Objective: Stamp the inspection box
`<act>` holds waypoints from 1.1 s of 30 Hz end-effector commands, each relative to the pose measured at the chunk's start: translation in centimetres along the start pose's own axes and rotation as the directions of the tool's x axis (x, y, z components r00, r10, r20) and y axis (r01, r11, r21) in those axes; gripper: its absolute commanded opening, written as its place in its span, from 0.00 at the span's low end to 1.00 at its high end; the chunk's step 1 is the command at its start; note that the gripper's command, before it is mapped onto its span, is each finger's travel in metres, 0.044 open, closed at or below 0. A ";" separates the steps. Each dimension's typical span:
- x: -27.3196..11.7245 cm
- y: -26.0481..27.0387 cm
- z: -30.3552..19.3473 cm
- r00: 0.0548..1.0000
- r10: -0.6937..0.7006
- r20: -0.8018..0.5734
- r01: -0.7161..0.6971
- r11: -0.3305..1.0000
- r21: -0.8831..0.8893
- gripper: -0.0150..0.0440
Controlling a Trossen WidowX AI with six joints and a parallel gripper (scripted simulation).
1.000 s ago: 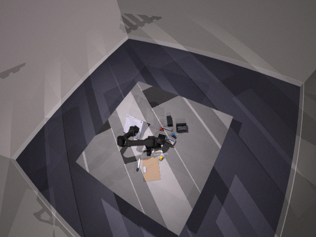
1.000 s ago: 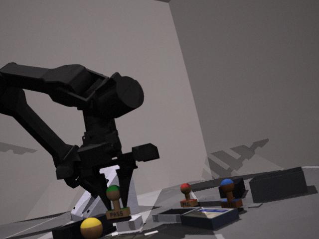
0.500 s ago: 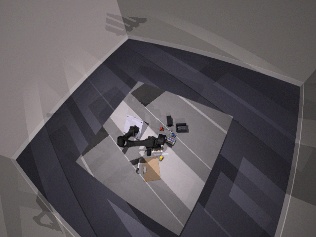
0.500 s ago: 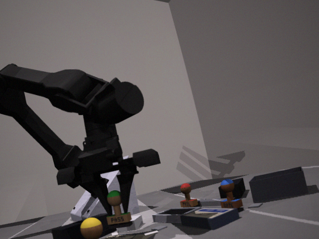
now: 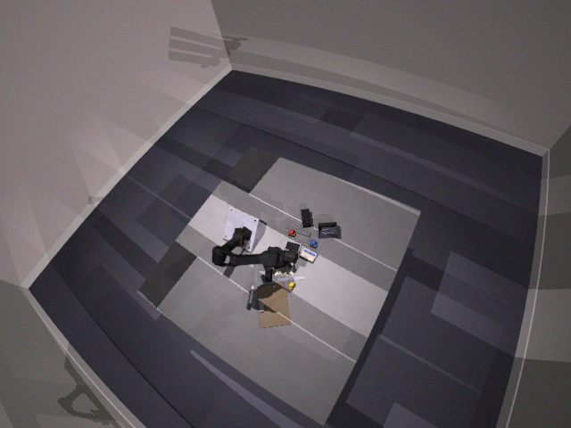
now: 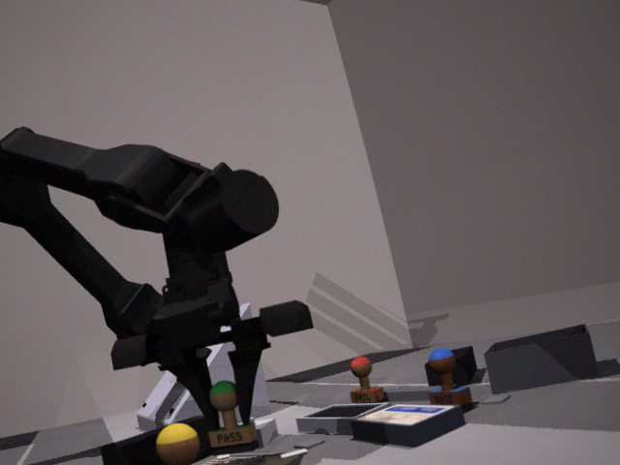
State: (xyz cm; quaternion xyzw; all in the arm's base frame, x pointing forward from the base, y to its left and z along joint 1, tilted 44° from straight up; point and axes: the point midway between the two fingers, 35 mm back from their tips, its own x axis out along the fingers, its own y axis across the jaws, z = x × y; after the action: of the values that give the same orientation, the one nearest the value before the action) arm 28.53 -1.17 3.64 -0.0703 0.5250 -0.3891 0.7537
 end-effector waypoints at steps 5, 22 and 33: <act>0.6 -0.1 -0.1 1.000 -0.005 0.002 0.005 1.000 -0.006 0.25; 1.0 -0.2 -0.1 1.000 -0.006 0.003 0.006 1.000 -0.006 0.25; 1.3 -0.2 -0.1 1.000 -0.006 0.003 0.006 1.000 -0.006 0.25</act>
State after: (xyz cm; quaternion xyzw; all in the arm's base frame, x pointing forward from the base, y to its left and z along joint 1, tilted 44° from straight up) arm 28.48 -2.04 2.81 -0.0717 0.5251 -0.3900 0.7530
